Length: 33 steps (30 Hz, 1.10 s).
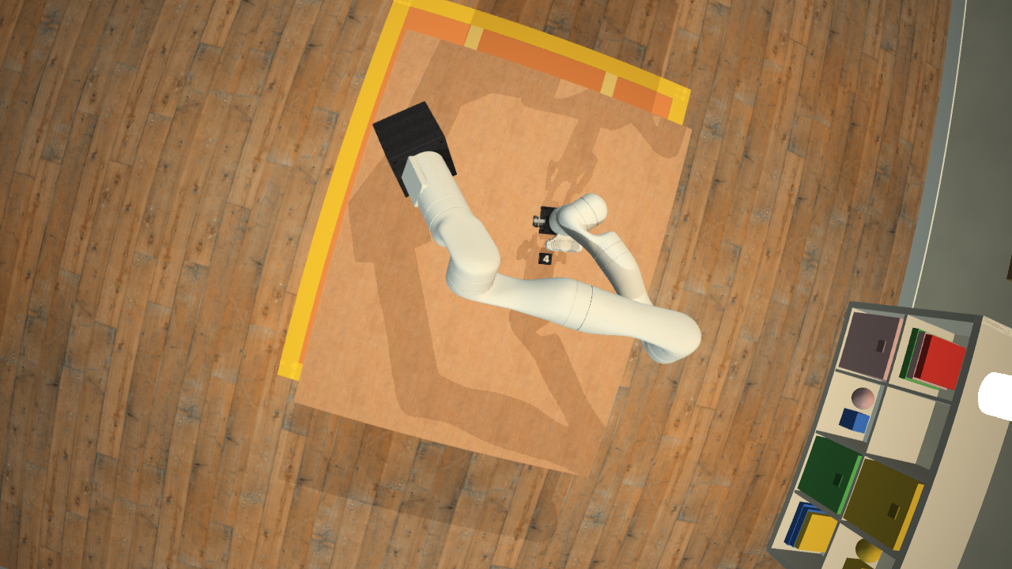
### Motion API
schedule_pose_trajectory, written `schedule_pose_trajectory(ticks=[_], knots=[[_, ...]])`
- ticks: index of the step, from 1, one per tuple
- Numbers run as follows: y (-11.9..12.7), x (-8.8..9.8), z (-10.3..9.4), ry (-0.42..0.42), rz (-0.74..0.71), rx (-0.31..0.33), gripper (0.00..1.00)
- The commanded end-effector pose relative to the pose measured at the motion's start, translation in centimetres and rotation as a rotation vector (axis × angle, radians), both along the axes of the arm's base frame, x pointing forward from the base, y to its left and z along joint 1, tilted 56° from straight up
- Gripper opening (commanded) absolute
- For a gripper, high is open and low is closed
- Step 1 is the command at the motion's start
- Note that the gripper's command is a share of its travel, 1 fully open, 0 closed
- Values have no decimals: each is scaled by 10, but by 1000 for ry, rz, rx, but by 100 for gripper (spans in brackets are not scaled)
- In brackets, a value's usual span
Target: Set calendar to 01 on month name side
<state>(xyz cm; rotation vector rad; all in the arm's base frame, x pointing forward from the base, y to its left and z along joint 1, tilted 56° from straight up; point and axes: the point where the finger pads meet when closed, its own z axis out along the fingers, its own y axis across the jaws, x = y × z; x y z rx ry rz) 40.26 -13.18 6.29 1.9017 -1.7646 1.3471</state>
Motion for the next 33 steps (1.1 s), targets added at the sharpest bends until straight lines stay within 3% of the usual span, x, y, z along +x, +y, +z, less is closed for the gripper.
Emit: schedule_pose_trajectory(ticks=[1,33], knots=[[1,0,0,-1,1,0,48],[-10,7,-8,-1,1,0,48]])
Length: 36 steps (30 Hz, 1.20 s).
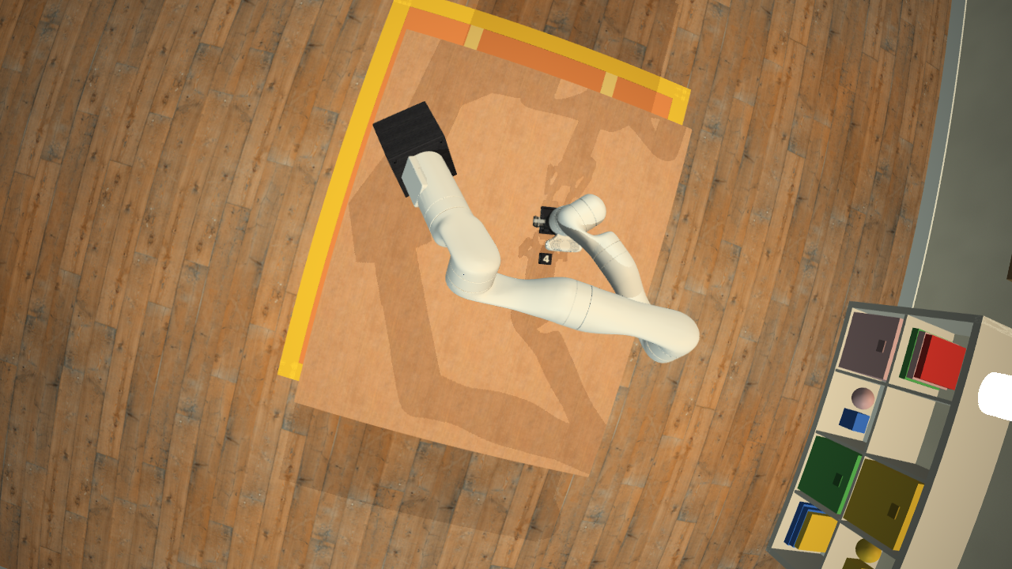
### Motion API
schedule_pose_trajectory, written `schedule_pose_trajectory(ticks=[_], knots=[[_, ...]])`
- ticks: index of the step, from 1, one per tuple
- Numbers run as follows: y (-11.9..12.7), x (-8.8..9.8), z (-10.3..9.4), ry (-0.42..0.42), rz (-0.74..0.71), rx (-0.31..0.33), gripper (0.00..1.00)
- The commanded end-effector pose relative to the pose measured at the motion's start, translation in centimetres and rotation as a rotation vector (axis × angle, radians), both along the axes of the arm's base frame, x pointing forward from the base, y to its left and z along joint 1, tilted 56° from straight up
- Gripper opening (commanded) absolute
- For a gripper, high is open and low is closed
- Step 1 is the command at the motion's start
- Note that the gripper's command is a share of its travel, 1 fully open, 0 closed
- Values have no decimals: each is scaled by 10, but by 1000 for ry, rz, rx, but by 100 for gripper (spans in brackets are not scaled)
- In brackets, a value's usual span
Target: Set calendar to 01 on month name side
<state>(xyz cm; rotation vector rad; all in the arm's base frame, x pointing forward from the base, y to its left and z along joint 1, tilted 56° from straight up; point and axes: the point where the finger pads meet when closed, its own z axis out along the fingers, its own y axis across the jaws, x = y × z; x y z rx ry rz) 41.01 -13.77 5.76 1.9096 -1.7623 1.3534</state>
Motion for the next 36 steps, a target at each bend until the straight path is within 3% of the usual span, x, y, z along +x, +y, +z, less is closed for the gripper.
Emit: schedule_pose_trajectory(ticks=[1,36], knots=[[-5,0,-4,3,-6,-1,48],[-15,7,-11,3,-6,-1,48]])
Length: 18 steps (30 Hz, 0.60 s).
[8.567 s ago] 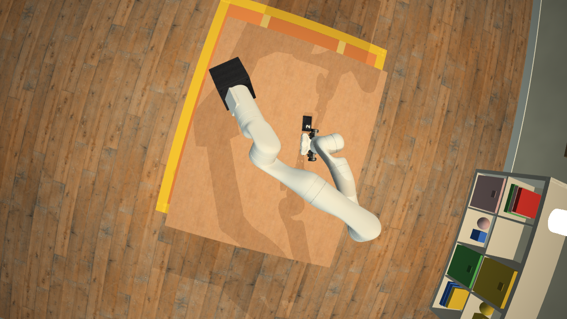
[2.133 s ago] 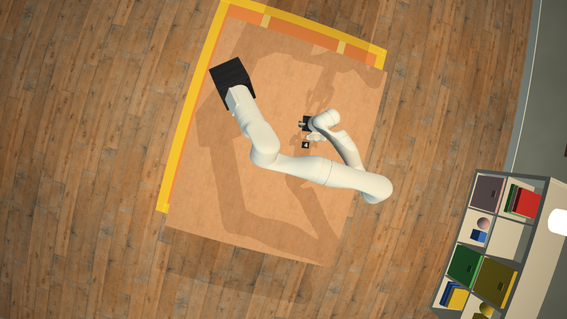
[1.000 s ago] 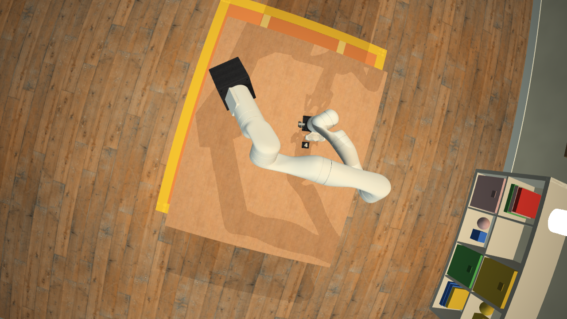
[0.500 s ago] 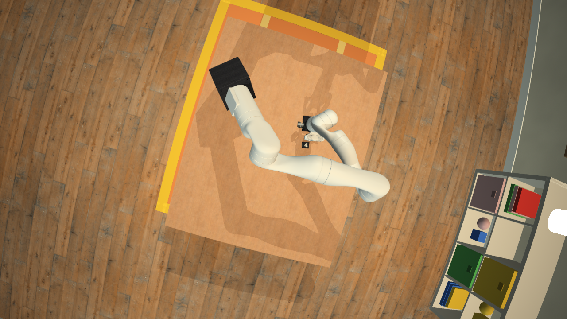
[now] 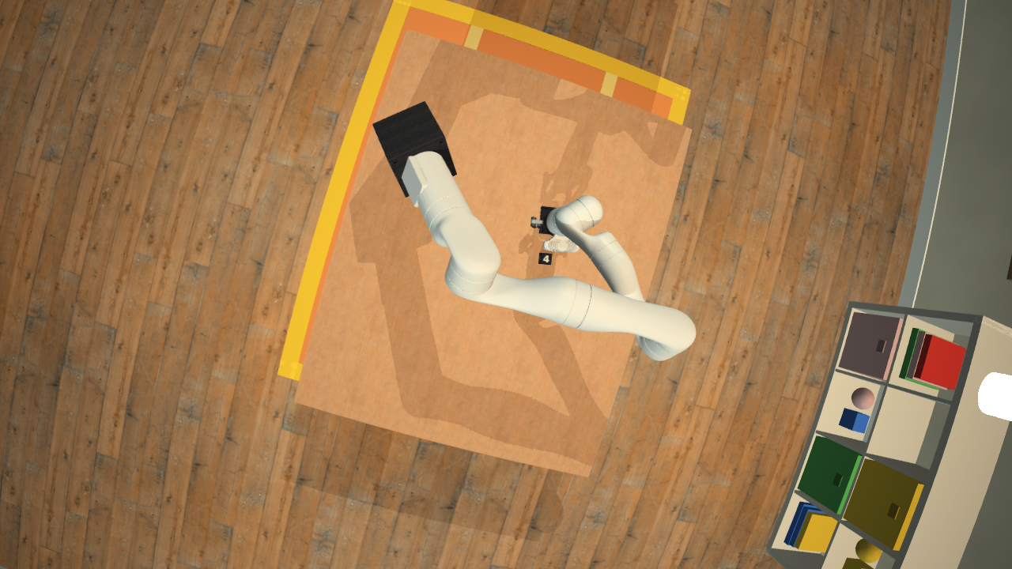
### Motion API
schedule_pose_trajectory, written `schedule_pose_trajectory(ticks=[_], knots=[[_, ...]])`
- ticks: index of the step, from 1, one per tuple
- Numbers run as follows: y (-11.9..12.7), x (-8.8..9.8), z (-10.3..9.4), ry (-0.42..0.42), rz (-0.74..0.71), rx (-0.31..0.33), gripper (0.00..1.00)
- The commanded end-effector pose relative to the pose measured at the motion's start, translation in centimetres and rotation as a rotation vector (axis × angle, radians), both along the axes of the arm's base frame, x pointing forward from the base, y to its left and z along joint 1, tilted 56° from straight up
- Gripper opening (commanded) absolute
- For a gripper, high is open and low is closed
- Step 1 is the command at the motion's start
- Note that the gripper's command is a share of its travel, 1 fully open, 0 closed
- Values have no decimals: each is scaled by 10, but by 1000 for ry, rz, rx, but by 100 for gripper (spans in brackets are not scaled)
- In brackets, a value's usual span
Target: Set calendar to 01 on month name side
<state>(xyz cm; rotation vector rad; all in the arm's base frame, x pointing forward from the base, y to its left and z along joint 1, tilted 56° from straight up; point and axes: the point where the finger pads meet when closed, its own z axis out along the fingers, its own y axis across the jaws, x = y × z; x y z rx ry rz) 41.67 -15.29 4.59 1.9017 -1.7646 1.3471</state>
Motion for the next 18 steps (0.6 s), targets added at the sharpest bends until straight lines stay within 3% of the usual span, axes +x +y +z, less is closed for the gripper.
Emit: schedule_pose_trajectory(ticks=[1,15,16,18], knots=[[1,0,0,0,1,0,48],[1,0,0,0,1,0,48],[1,0,0,0,1,0,28],[1,0,0,0,1,0,28]])
